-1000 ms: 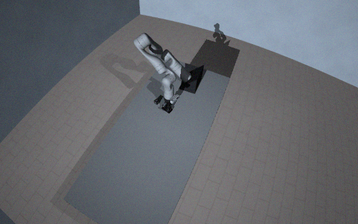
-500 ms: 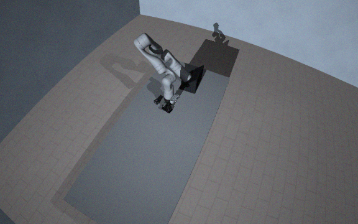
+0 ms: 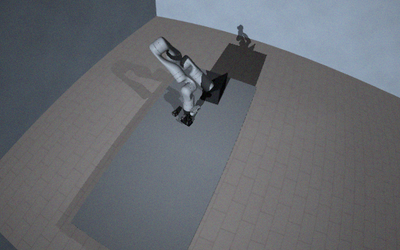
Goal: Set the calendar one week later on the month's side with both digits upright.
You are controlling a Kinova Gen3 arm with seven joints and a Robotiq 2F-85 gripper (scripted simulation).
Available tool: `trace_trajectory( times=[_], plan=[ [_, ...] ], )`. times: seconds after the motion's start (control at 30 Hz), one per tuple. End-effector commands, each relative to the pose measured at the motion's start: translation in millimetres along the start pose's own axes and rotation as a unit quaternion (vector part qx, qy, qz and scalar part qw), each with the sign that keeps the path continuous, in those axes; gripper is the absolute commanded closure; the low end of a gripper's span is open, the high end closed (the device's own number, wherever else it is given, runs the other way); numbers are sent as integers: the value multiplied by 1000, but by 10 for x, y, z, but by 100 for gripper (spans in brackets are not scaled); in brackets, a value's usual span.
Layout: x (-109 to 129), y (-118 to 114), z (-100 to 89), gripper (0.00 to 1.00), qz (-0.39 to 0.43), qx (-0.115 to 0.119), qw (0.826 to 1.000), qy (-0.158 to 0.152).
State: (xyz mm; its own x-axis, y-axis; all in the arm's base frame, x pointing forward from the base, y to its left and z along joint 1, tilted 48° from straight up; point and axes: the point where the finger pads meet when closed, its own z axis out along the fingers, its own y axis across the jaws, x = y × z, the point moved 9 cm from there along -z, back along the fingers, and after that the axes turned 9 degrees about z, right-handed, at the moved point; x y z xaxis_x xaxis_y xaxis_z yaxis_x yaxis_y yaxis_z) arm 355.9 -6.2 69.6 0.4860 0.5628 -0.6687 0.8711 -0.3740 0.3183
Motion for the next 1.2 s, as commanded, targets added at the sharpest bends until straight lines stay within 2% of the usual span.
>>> trace_trajectory(
  times=[0.0,0.37,0.5,0.77,0.83,1.0,1.17],
  plan=[
    [3,1,-6,52,0,0,1000,1],
    [3,1,-60,52,0,0,1000,1],
    [3,1,-199,52,0,0,1000,1],
    [3,0,-624,52,0,0,1000,1],
    [3,0,-624,52,0,0,1000,1],
    [2,0,-829,52,0,0,1000,1],
    [2,0,-904,52,0,0,1000,1]
  ],
)
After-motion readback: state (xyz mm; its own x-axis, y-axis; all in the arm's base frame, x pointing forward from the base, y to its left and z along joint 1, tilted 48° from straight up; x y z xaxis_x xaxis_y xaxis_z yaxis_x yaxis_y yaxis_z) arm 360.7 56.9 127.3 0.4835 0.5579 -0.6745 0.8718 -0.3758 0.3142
